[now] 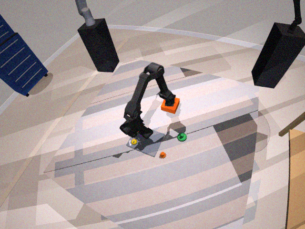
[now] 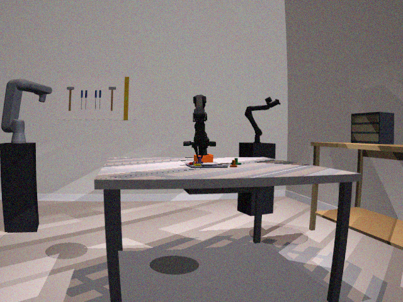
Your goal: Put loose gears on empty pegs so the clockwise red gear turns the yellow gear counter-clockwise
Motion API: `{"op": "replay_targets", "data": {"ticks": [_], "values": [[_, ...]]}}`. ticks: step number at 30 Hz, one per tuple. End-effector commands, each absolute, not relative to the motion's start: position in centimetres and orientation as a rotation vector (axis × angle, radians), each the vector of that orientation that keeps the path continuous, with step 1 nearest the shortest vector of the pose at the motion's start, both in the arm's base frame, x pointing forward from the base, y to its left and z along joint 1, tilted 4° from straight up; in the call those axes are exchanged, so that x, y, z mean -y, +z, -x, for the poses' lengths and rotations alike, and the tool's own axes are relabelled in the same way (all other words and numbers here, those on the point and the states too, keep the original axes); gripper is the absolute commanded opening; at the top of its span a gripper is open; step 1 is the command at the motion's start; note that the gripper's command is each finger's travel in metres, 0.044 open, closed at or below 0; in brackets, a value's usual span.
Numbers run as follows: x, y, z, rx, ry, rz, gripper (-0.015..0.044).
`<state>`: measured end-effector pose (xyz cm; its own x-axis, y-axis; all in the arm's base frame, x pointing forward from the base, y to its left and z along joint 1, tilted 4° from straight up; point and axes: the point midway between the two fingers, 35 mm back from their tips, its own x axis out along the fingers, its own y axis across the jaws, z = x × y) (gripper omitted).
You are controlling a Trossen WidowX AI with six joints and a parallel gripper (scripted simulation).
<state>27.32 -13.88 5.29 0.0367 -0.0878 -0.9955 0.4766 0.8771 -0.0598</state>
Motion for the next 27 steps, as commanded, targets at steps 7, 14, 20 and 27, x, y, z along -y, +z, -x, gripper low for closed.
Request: {"op": "replay_targets", "data": {"ticks": [7,14,20,27], "values": [[14.02,5.05,-27.29,-1.513,-0.259,-0.129,0.0000],[13.97,4.91,-27.36,-1.504,-0.316,-0.189,0.0000],[13.90,4.80,-27.33,-1.481,-0.429,-0.308,0.0000],[13.95,4.69,-27.29,-1.442,-0.574,-0.461,0.0000]]}}
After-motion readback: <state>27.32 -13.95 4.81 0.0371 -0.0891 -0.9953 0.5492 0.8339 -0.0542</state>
